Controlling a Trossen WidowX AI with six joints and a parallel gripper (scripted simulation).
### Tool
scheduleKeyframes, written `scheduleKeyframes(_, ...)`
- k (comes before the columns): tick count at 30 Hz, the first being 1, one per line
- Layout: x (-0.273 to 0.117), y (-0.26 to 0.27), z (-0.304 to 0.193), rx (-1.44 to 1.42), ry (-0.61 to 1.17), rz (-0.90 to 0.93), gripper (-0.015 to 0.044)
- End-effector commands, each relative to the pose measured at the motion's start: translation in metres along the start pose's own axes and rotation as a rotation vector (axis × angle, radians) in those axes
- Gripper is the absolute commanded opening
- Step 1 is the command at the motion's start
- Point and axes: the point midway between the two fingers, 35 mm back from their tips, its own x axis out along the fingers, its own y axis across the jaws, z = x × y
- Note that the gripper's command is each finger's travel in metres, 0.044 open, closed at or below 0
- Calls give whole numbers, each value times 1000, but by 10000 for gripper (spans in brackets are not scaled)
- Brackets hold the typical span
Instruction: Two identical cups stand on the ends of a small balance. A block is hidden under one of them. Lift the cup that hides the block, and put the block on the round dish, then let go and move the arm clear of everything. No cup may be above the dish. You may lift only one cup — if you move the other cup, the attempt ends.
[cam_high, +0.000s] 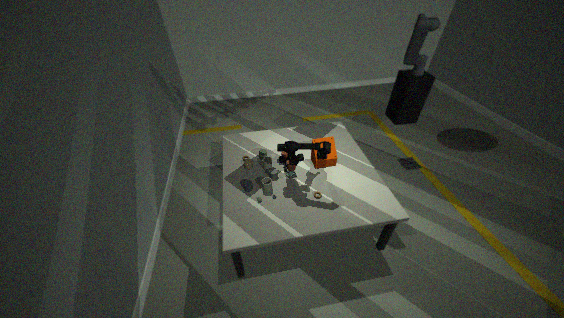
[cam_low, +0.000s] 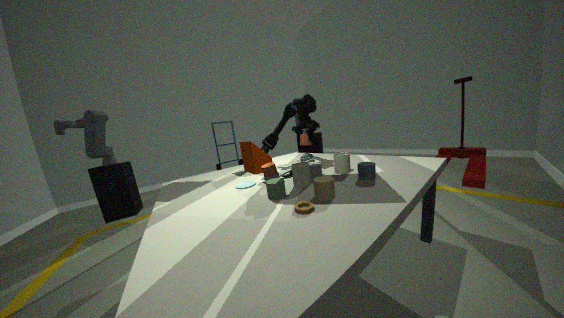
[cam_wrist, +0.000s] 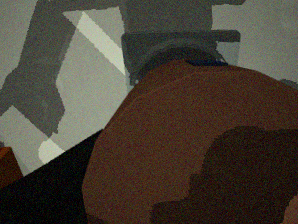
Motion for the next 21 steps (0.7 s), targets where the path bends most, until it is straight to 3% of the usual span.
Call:
scheduleKeyframes(1, 0, 0, 0, 1, 0, -1, 0)
scheduleKeyframes(9, 2, 1, 2, 1, 3, -1, 0)
scheduleKeyframes(21, 42, 24, 42, -4, 29, -5, 0)
